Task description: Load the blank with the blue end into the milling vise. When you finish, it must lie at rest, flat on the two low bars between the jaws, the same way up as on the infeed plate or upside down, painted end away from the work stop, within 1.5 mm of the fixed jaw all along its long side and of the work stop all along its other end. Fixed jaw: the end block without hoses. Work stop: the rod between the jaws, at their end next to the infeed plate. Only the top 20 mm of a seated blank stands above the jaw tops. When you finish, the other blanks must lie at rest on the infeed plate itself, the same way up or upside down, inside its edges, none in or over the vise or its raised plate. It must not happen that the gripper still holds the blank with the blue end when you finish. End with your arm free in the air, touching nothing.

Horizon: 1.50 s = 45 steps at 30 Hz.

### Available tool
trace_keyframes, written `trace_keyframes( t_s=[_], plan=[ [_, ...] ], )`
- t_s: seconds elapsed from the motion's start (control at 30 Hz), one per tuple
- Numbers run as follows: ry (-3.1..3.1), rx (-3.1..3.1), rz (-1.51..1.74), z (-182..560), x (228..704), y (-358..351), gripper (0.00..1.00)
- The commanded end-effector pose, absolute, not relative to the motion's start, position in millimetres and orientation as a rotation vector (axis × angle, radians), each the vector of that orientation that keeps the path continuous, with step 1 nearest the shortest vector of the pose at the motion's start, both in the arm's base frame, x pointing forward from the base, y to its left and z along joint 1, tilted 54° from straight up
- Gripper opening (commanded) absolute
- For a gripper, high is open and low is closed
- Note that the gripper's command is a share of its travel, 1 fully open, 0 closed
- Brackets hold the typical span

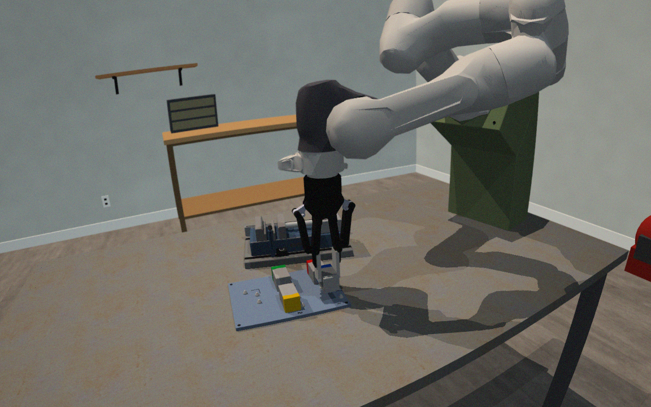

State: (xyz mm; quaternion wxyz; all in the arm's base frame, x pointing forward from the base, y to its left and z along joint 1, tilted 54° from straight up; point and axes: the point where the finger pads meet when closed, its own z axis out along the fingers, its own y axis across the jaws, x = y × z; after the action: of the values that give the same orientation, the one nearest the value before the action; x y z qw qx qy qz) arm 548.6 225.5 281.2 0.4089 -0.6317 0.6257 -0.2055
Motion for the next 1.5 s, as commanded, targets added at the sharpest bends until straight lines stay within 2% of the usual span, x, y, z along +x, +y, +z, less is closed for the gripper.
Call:
trace_keyframes(
  t_s=[0.0,0.17,0.57,0.73,1.13,1.3,1.47],
  plan=[
    [1.577,-1.593,-0.516,282.0,547.1,225.3,0.0],
    [1.577,-1.593,-0.516,298.6,525.3,217.7,0.0],
    [1.577,-1.593,-0.516,298.6,525.3,217.7,0.0],
    [1.577,-1.593,-0.516,315.4,503.4,210.3,0.0],
    [1.577,-1.593,-0.516,315.4,503.4,210.3,0.0],
    [1.577,-1.593,-0.516,340.5,469.6,199.1,0.0],
    [1.577,-1.593,-0.516,340.5,469.6,199.1,0.0]
  ],
)
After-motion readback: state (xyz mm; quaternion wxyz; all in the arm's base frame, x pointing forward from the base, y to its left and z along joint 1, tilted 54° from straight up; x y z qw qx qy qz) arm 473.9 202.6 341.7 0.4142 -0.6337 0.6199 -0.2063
